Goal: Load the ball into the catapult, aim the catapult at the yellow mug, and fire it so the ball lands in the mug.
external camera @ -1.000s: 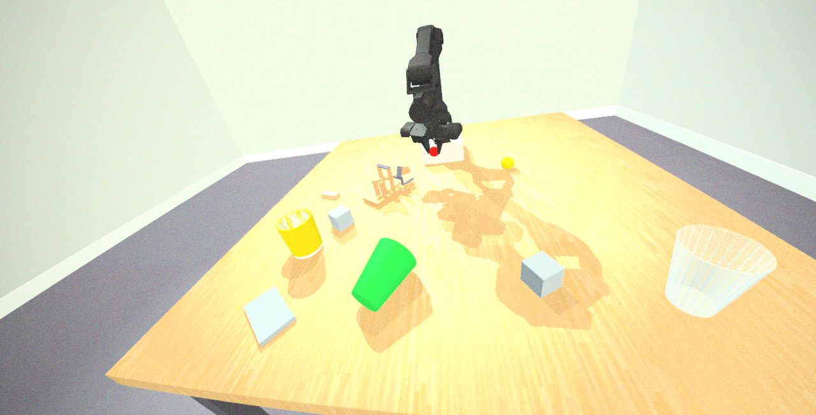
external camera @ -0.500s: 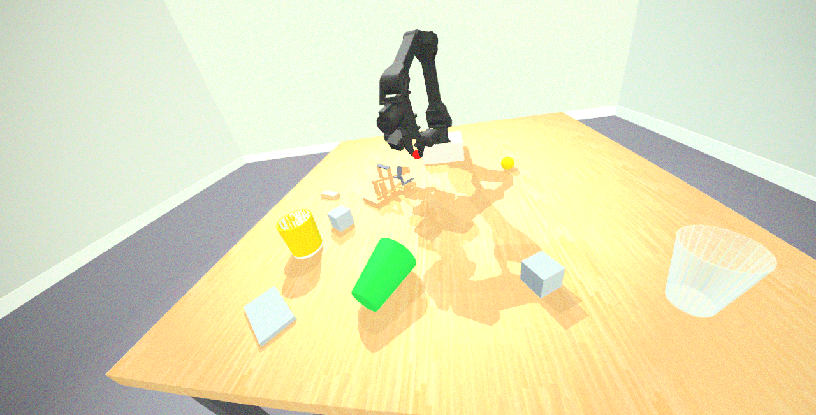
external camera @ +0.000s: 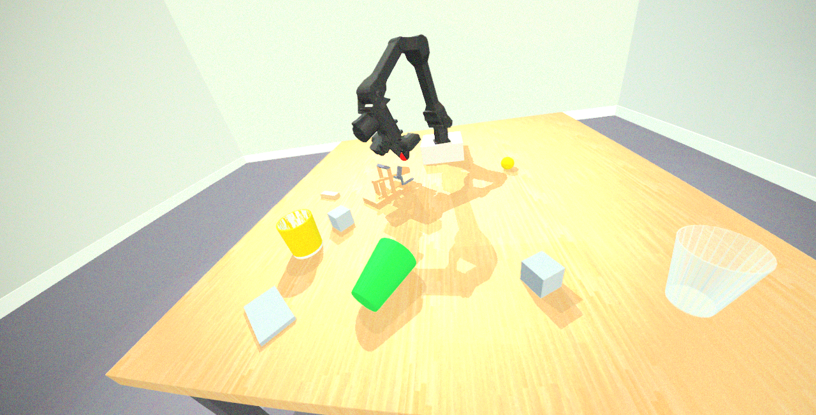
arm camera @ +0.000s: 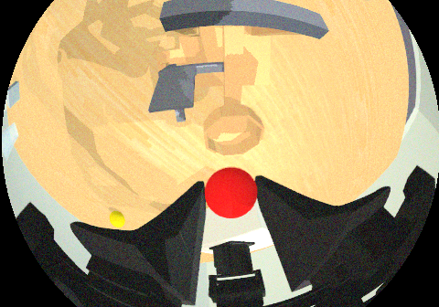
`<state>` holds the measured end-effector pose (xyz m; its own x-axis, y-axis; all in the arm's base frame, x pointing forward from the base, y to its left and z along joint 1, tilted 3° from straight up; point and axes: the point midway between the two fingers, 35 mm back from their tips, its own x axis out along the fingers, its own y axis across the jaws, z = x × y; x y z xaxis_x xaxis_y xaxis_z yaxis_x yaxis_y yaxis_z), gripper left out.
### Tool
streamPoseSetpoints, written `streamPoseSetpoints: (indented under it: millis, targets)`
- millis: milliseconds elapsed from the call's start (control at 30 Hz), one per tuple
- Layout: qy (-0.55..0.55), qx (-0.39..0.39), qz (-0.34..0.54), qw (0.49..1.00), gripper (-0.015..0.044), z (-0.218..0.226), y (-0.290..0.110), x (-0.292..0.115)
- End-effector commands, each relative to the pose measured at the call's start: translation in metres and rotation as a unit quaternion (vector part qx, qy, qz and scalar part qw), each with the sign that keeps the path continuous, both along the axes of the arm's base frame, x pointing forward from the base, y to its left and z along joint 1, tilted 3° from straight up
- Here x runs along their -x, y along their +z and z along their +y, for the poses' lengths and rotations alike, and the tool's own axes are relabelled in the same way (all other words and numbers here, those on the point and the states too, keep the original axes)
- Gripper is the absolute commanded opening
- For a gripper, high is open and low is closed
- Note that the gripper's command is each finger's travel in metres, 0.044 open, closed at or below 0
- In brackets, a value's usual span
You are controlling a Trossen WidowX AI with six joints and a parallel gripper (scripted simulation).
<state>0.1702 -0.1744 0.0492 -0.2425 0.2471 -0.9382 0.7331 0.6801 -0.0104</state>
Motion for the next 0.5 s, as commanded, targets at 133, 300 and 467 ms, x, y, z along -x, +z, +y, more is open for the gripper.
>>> streamPoseSetpoints:
  millis: [133, 300, 467]
  targets:
    - [-0.006, -0.005, 0.001, 1.0, 0.0, -0.008, -0.014, 0.004]
    - [-0.006, -0.005, 0.001, 1.0, 0.0, -0.008, -0.017, 0.004]
    - [-0.006, -0.005, 0.001, 1.0, 0.0, -0.008, -0.023, 0.004]
